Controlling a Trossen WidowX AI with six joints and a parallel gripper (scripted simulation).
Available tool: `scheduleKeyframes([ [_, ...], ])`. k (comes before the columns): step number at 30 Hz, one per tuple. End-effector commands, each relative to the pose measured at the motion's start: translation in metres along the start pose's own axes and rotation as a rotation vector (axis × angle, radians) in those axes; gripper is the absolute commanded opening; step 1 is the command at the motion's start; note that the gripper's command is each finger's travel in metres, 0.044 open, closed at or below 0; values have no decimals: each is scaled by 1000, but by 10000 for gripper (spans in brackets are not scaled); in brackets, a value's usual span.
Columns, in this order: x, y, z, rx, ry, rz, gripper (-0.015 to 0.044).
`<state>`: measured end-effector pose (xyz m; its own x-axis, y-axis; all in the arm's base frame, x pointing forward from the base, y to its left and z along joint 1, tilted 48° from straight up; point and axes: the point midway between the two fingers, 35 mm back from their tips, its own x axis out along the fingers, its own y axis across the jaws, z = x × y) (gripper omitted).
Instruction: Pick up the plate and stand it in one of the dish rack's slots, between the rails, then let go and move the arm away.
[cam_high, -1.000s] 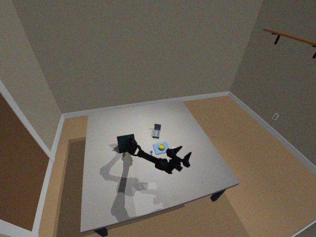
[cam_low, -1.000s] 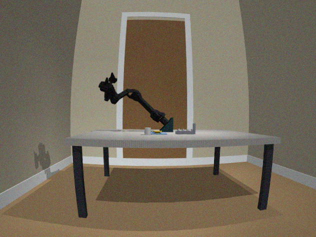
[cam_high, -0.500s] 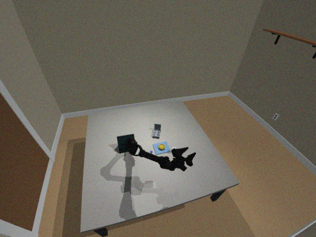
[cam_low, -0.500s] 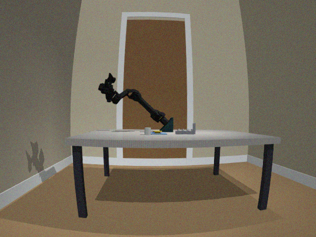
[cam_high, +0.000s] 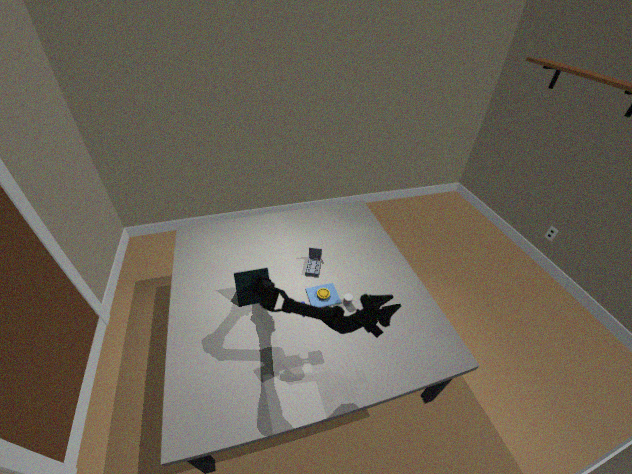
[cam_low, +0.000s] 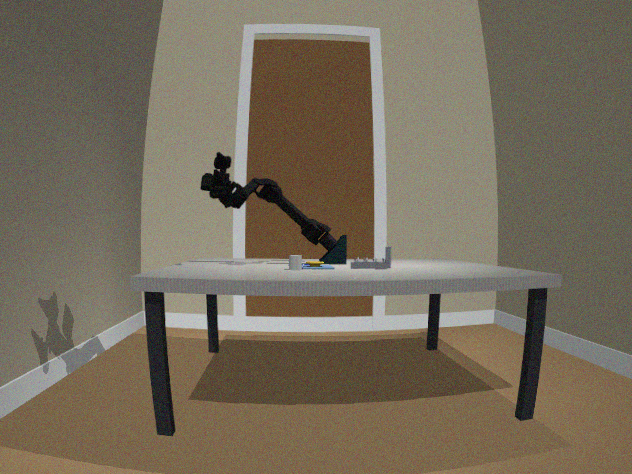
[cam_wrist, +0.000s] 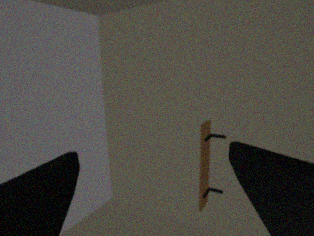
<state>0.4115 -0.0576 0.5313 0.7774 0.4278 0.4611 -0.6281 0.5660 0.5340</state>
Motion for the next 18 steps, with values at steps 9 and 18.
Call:
scheduleKeyframes([
  [9,13,-64,-50,180,4,-226,400],
  [18,12,-103,-88,231,30,-402,400],
])
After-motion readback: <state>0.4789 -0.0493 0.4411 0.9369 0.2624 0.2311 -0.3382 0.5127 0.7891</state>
